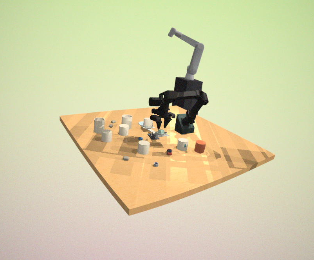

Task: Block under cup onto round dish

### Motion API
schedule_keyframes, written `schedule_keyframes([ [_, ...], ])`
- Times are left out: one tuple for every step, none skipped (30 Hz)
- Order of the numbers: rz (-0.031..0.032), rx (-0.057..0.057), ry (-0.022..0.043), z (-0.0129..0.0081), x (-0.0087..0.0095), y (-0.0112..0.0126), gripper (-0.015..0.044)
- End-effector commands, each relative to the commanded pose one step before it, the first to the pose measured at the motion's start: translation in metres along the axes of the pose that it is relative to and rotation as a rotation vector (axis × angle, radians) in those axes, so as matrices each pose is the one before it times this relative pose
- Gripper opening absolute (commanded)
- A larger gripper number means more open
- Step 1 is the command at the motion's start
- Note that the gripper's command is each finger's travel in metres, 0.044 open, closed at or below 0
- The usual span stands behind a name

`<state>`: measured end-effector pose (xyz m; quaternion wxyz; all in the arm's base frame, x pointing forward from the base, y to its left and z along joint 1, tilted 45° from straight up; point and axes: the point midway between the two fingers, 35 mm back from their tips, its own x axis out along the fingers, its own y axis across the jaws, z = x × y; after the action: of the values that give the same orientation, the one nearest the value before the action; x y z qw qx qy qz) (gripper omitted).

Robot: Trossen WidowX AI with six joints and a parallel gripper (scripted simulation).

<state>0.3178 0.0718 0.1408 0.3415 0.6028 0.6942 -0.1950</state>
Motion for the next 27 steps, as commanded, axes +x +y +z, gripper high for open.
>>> schedule_keyframes([
  [0.00284,0.0030,0.00357,-0.00046,0.00587,0.00029,0.0260],
  [0.00003,0.0000,0.00001,0.00000,0.00161,0.00003,0.0260],
  [0.00003,0.0000,0.00003,0.00000,0.00161,0.00002,0.0260],
  [0.00004,0.0000,0.00004,-0.00001,0.00161,0.00001,0.0260],
  [0.00004,0.0000,0.00005,-0.00001,0.00161,0.00001,0.0260],
  [0.00004,0.0000,0.00006,-0.00002,0.00161,0.00000,0.0260],
  [0.00004,0.0000,0.00008,-0.00002,0.00161,-0.00001,0.0260],
  [0.00004,0.0000,0.00009,-0.00003,0.00161,-0.00002,0.0260],
  [0.00004,0.0000,0.00010,-0.00003,0.00160,-0.00003,0.0260],
  [0.00004,0.0000,0.00011,-0.00004,0.00160,-0.00004,0.0260],
  [0.00004,0.0000,0.00013,-0.00004,0.00160,-0.00005,0.0260],
  [0.00004,0.0000,0.00014,-0.00005,0.00160,-0.00006,0.0260],
  [0.00004,0.0000,0.00015,-0.00005,0.00160,-0.00007,0.0260],
  [0.00003,0.0000,0.00017,-0.00005,0.00160,-0.00007,0.0260],
  [0.00003,0.0000,0.00018,-0.00006,0.00160,-0.00008,0.0260],
  [0.00003,0.0000,0.00015,-0.00005,0.00129,-0.00007,0.0260],
  [0.00002,0.0000,0.00010,-0.00003,0.00077,-0.00005,0.0260],
  [0.00001,0.0000,0.00003,-0.00001,0.00026,-0.00002,0.0260],
  [0.00000,0.0000,0.00000,0.00000,0.00000,0.00000,0.0234],
  [0.00000,0.0000,0.00000,0.00000,0.00000,0.00000,0.0208],
  [0.00000,0.0000,0.00000,0.00000,0.00000,0.00000,0.0181],
  [0.00000,0.0000,0.00000,0.00000,0.00000,0.00000,0.0155],
  [0.00000,0.0000,0.00000,0.00000,0.00000,0.00000,0.0148],
  [0.00000,0.0000,0.00000,0.00000,0.00000,0.00000,0.0142],
  [0.00000,0.0000,0.00000,0.00000,0.00000,0.00000,0.0135],
  [0.00000,0.0000,0.00000,0.00000,0.00000,0.00000,0.0128],
  [0.00000,0.0000,0.00000,0.00000,0.00000,0.00000,0.0122],
])
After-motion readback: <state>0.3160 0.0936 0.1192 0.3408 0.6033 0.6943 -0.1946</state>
